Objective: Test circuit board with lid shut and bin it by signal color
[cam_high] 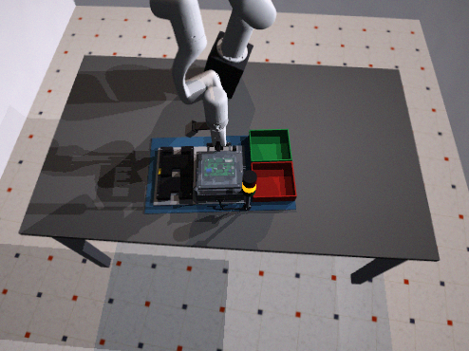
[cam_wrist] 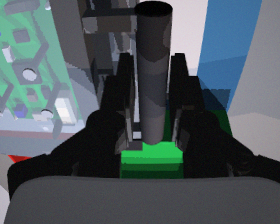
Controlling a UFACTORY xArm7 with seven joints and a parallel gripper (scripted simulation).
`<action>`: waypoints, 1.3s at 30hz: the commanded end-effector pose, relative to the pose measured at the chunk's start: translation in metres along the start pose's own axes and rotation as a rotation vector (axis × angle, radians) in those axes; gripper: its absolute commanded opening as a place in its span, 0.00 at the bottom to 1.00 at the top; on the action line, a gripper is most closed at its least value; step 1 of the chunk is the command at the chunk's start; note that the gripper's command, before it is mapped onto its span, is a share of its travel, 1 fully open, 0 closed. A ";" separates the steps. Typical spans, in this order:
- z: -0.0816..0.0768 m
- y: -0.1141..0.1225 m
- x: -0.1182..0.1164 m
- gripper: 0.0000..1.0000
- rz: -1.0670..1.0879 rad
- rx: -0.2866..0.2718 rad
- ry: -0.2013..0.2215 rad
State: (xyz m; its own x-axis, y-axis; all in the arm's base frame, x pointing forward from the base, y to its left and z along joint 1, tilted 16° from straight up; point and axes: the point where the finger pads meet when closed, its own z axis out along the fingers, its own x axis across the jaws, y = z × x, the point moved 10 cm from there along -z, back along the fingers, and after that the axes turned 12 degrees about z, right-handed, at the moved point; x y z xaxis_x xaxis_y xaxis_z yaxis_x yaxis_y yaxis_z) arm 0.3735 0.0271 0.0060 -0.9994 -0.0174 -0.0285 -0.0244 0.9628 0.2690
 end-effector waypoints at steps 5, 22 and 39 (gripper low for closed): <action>-0.014 0.000 -0.001 0.22 0.000 0.001 -0.003; -0.084 0.000 -0.001 0.22 0.000 0.001 -0.003; -0.100 0.000 -0.001 1.00 0.000 0.001 -0.003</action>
State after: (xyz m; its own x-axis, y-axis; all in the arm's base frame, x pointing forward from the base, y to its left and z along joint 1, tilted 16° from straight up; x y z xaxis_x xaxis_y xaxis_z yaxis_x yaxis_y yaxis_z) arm 0.3710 0.0007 0.1008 -0.9994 -0.0176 -0.0285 -0.0246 0.9629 0.2689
